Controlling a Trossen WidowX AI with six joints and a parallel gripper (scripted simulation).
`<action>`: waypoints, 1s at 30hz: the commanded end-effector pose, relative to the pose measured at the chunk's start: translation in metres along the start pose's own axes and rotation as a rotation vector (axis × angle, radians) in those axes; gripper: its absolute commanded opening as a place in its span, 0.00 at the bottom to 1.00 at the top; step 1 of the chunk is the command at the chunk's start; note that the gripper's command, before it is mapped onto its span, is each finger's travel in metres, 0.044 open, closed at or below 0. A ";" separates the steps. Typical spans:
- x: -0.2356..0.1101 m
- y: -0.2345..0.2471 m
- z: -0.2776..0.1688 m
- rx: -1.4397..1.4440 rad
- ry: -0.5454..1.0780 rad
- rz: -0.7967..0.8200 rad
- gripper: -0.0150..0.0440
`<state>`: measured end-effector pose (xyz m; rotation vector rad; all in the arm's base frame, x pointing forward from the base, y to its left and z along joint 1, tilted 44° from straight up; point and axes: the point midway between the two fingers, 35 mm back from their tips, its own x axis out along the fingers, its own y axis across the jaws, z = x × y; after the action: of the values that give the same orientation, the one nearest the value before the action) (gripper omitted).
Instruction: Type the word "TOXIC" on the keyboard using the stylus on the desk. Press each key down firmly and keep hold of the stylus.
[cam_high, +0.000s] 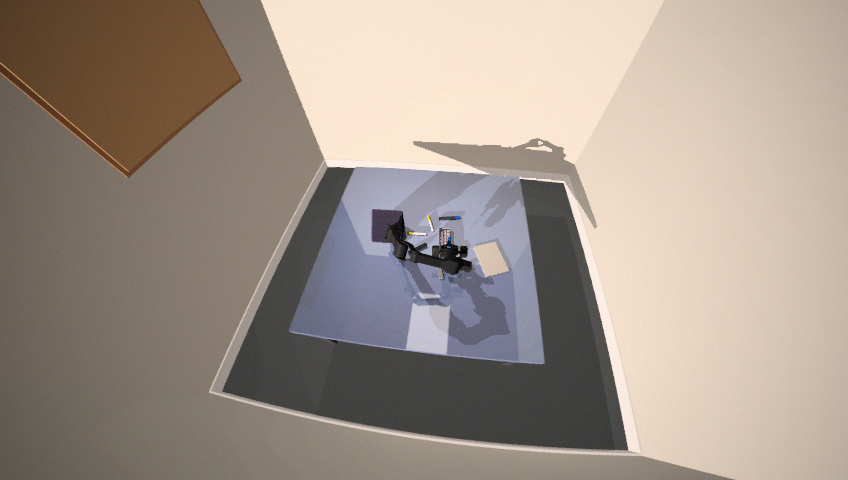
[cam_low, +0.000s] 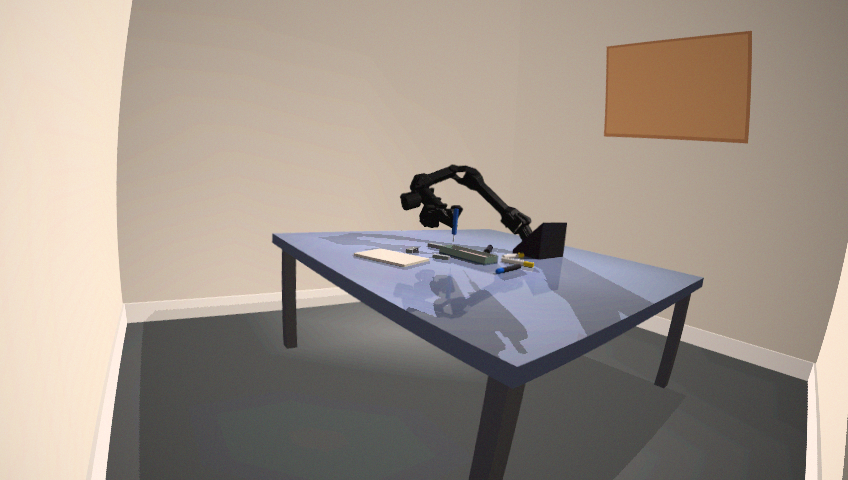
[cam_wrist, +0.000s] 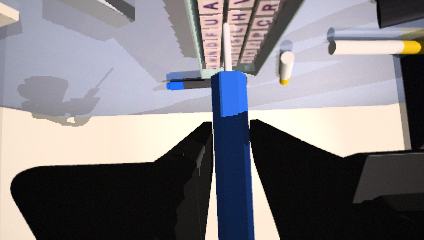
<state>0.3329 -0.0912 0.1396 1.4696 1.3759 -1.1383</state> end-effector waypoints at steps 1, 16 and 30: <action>0.009 -0.006 -0.008 -0.003 0.005 -0.004 0.25; 0.043 -0.030 -0.030 -0.003 0.009 -0.003 0.25; 0.058 -0.036 -0.016 -0.003 0.009 -0.003 0.25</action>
<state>0.3014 -0.0549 0.0941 1.4742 1.3749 -1.1337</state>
